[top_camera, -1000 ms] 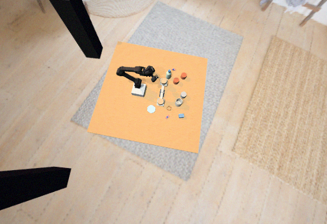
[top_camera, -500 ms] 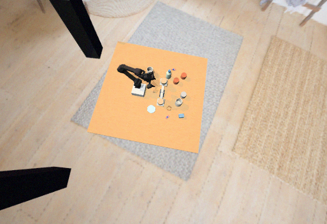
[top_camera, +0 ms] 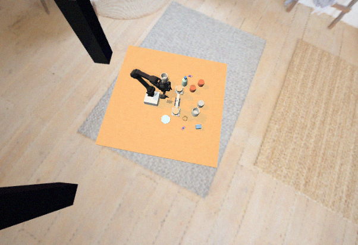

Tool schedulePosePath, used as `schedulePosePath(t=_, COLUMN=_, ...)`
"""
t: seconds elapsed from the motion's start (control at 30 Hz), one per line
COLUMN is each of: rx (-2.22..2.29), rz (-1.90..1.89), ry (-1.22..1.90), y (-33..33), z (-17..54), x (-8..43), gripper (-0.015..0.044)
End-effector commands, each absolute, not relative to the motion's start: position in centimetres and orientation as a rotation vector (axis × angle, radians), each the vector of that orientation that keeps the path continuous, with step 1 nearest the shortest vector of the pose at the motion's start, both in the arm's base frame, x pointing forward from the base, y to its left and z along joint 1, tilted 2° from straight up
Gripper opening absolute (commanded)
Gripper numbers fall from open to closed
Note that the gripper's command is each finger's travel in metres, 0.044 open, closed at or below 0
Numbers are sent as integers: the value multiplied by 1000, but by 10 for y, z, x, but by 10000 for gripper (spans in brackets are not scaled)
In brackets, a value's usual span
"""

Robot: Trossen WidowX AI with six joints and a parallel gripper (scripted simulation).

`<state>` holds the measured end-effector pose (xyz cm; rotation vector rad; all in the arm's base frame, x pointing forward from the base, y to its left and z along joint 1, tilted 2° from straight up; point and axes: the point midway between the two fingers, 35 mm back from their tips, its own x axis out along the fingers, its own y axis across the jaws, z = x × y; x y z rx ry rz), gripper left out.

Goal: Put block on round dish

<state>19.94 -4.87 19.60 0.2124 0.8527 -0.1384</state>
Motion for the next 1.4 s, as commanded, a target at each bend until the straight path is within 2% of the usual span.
schedulePosePath(t=0.0, rx=317, rz=-214, ry=905, y=-60, z=196, x=209, gripper=440)
schedulePosePath(t=0.67, rx=829, rz=-639, ry=1084, y=-116, z=171, x=258, gripper=440)
schedulePosePath(t=1.37, rx=1259, rz=-1191, ry=1165, y=-172, z=100, x=302, gripper=440)
